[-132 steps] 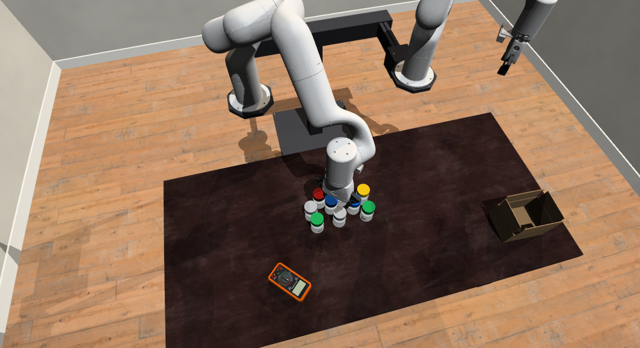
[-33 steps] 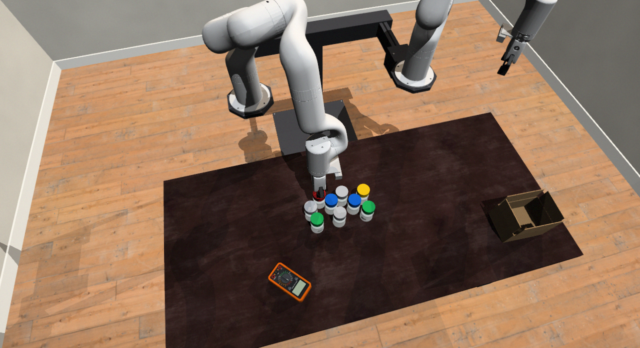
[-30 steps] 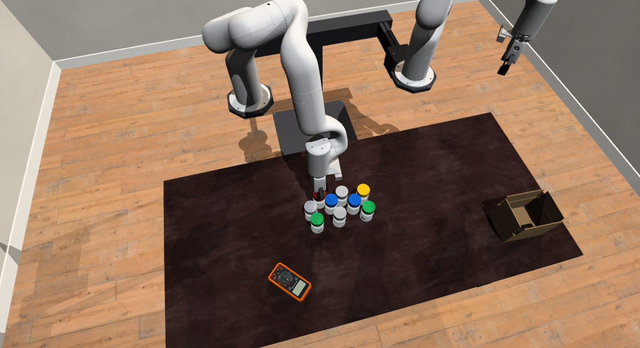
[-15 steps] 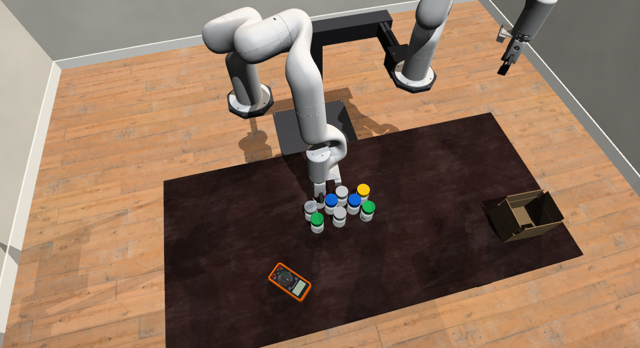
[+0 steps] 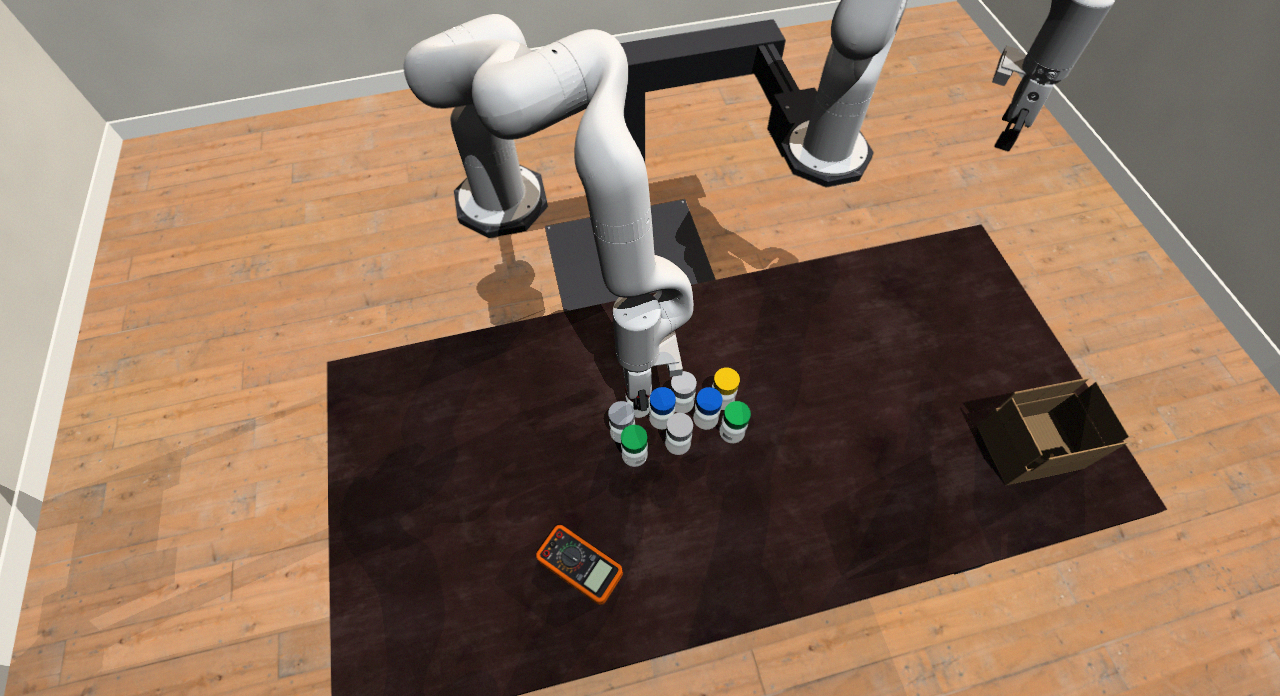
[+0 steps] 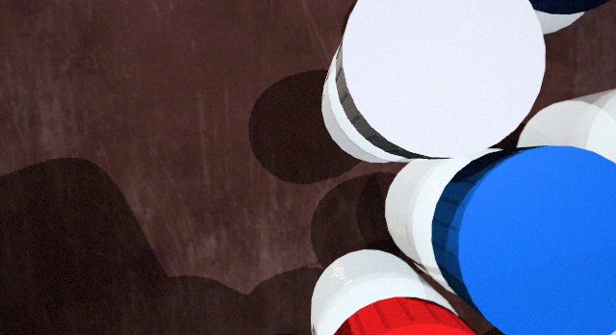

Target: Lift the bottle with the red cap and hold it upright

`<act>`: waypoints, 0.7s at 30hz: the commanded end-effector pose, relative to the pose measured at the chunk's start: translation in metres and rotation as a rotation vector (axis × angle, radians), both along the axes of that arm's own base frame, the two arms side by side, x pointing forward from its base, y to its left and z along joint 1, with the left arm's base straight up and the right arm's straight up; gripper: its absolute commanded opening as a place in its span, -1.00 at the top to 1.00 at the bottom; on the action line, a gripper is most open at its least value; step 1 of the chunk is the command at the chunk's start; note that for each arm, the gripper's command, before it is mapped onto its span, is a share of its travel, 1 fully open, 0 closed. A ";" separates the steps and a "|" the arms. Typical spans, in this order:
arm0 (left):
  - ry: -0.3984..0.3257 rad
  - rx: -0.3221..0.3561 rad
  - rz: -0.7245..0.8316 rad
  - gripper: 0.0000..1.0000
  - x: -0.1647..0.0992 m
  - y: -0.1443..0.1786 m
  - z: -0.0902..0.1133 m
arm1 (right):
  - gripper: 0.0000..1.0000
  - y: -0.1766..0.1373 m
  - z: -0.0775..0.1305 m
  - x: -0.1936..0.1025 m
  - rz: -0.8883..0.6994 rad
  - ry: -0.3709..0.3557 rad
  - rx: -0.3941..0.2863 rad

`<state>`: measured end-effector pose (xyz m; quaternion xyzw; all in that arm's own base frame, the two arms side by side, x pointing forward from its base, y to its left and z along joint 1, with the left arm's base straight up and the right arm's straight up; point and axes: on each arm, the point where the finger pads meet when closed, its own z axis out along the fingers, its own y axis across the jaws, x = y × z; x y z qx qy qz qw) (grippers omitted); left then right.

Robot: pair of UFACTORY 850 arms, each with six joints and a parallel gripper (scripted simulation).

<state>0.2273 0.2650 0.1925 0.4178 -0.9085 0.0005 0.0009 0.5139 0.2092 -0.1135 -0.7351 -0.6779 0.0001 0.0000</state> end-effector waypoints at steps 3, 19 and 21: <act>-0.001 0.002 0.000 -1.00 0.001 0.001 0.001 | -0.53 0.000 -0.002 0.001 0.000 -0.002 0.001; -0.001 0.002 0.000 -1.00 0.001 0.001 0.001 | -0.09 0.000 -0.002 0.001 0.000 -0.002 0.001; -0.001 0.002 0.000 -1.00 0.001 0.001 0.001 | -0.09 0.000 -0.002 0.001 0.000 -0.002 0.001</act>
